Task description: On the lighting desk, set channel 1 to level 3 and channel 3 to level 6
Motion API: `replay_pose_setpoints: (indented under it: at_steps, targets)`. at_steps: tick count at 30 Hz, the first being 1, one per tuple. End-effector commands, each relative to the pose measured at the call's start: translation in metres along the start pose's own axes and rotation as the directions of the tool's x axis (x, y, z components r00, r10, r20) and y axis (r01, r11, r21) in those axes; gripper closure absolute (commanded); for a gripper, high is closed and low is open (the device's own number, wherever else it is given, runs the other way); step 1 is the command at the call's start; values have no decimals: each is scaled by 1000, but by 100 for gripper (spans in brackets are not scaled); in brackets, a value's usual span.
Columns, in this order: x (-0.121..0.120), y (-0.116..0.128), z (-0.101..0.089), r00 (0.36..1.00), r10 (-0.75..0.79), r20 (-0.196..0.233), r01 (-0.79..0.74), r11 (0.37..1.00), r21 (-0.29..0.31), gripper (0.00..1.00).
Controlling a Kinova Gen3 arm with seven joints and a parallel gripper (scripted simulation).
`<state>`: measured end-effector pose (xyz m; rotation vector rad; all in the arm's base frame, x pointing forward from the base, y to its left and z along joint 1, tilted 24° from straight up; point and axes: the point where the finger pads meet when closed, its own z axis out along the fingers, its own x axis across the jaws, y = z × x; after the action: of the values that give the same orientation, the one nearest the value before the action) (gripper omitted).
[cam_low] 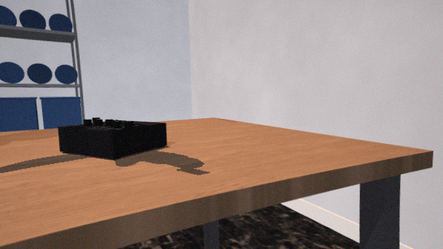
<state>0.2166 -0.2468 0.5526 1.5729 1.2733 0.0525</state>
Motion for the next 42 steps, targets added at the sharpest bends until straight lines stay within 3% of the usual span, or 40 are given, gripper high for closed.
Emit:
replay_pose_setpoints:
  at_steps: [1, 7, 8, 19, 20, 31, 32, 42]
  targets:
    - [7, 1, 3, 1000, -16, -15, 16, 1000, 1, 0]
    - [7, 1, 3, 1000, -16, -15, 16, 1000, 1, 0]
    - [24, 0, 10, 998, -27, -58, 28, 999, 17, 0]
    - [24, 0, 10, 998, -27, -58, 28, 999, 17, 0]
    - [41, -3, 17, 994, -37, -100, 40, 999, 32, 0]
    - [41, -3, 17, 994, -37, -100, 40, 999, 32, 0]
    - [57, -5, 24, 989, -45, -141, 52, 998, 47, 0]
    - [57, -5, 24, 989, -45, -141, 52, 998, 47, 0]
